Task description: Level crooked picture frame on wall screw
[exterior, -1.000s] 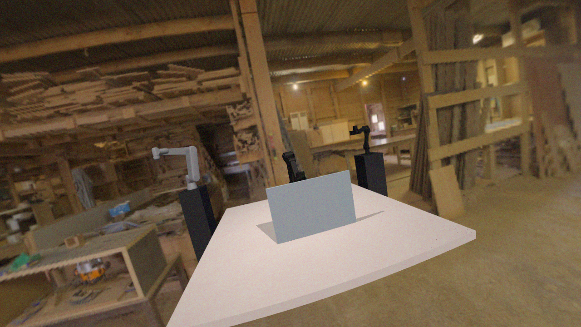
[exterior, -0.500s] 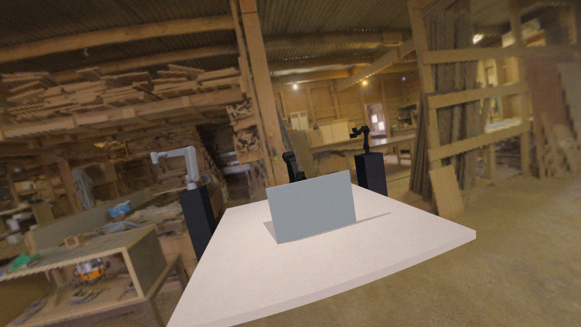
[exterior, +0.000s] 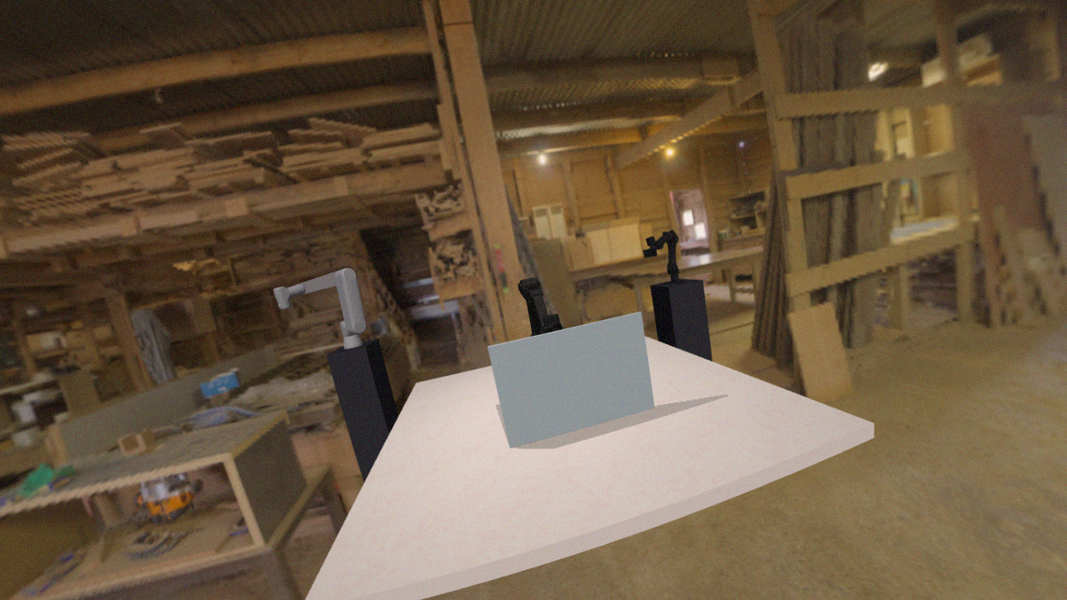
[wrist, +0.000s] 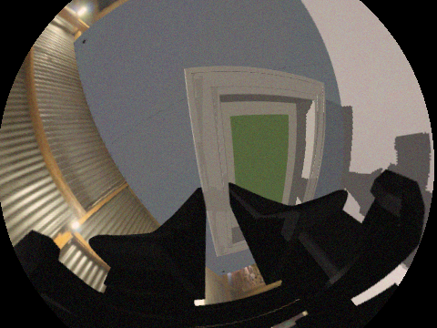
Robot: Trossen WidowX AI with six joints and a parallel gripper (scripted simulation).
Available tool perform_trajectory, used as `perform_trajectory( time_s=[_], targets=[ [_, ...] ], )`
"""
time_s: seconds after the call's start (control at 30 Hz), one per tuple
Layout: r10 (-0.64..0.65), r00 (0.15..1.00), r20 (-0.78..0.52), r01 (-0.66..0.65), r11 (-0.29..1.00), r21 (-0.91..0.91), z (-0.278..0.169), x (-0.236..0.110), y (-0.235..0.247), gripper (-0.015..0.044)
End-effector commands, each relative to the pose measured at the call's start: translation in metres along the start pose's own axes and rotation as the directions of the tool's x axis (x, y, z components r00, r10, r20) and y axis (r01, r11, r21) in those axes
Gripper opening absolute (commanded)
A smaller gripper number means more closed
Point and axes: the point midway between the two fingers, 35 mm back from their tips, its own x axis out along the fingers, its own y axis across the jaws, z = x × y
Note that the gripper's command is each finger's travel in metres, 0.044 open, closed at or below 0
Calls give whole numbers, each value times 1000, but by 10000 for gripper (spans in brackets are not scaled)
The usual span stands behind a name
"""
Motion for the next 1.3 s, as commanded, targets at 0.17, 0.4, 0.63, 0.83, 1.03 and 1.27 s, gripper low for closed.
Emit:
perform_trajectory(
  time_s=[0.17,0.4,0.63,0.83,1.03,1.27],
  targets=[
    [2,1000,-1,-2,1000,-4,0,0,2,0],
    [2,1000,-1,-2,1000,-4,0,0,3,0],
    [2,1000,-1,-2,1000,-4,0,0,4,0],
    [2,1000,-1,-2,1000,-4,0,0,5,0],
    [2,1000,-1,-2,1000,-4,0,0,6,0],
    [2,1000,-1,-2,1000,-4,0,0,6,0]
  ],
)
